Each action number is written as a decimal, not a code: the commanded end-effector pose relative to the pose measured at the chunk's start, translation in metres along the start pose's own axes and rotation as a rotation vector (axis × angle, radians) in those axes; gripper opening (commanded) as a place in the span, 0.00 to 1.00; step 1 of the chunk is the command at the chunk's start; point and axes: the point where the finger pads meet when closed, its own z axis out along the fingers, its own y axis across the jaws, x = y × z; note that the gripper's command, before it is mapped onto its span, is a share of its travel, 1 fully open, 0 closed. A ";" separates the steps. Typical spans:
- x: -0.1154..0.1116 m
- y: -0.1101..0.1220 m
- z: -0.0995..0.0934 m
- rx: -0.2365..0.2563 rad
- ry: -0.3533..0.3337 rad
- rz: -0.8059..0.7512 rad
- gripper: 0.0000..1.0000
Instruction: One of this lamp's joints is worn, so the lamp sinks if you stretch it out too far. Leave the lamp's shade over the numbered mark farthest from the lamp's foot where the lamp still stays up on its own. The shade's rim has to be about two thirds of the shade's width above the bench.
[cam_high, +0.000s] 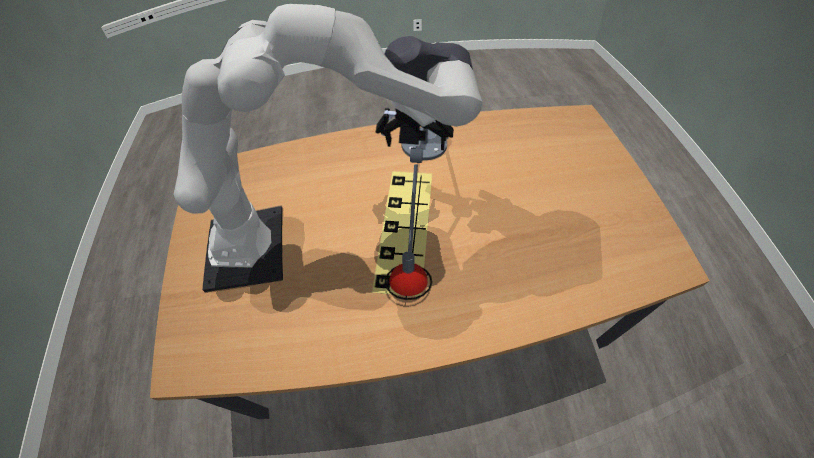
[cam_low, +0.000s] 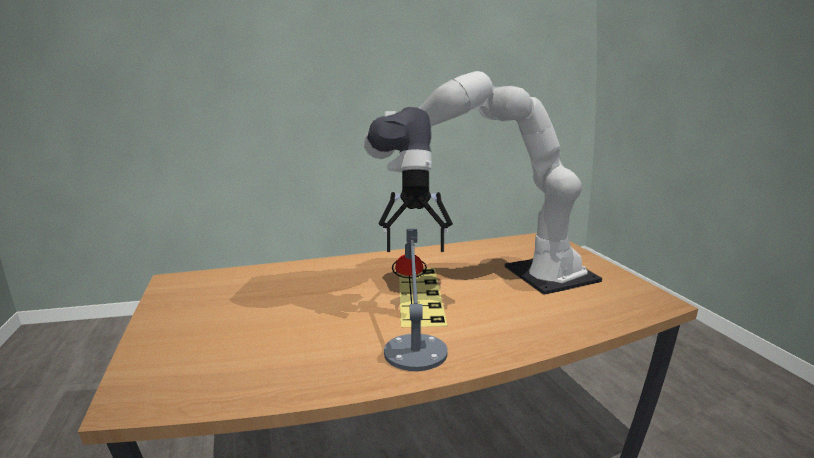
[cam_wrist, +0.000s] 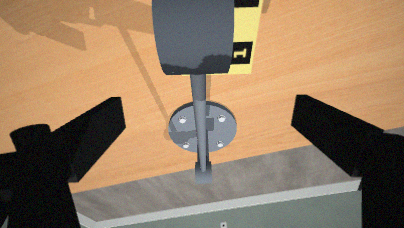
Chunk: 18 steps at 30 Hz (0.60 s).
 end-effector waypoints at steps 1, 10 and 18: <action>0.002 -0.005 0.004 -0.010 0.236 -0.016 1.00; 0.002 -0.006 0.005 -0.004 0.235 -0.019 1.00; 0.002 -0.007 0.006 -0.002 0.234 -0.020 1.00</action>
